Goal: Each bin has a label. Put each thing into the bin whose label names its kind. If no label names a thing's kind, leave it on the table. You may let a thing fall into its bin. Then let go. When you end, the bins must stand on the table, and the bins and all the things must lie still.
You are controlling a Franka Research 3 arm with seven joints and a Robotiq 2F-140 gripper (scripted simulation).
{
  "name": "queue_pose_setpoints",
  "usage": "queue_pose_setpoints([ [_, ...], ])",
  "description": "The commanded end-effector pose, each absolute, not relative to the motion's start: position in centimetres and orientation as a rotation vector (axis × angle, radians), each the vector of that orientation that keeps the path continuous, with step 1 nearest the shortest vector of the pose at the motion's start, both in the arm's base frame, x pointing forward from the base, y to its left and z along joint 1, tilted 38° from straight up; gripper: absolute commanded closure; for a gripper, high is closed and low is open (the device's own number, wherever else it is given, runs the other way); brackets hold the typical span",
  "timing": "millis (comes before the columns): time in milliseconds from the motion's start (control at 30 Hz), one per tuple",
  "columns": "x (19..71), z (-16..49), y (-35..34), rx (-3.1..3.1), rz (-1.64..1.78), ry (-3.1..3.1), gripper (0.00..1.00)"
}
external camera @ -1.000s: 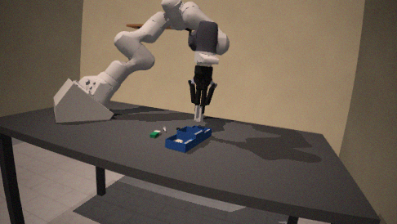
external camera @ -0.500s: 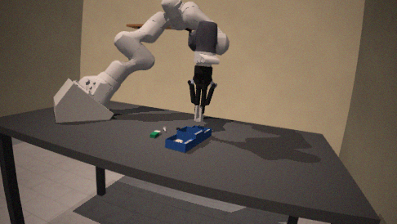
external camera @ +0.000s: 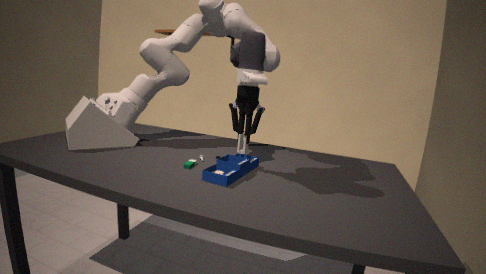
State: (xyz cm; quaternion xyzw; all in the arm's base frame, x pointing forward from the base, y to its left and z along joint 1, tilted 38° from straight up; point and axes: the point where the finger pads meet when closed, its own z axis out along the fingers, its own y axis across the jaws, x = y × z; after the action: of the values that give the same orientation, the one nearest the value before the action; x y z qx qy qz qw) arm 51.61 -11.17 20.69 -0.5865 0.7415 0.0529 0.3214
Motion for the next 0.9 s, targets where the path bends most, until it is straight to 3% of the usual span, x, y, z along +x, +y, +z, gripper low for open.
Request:
queue_pose_setpoints([
  [0,52.1,20.1,-11.0,-1.547,0.121,1.943,0.94],
  [867,53.3,18.1,-10.0,-1.547,0.121,1.943,0.94],
])
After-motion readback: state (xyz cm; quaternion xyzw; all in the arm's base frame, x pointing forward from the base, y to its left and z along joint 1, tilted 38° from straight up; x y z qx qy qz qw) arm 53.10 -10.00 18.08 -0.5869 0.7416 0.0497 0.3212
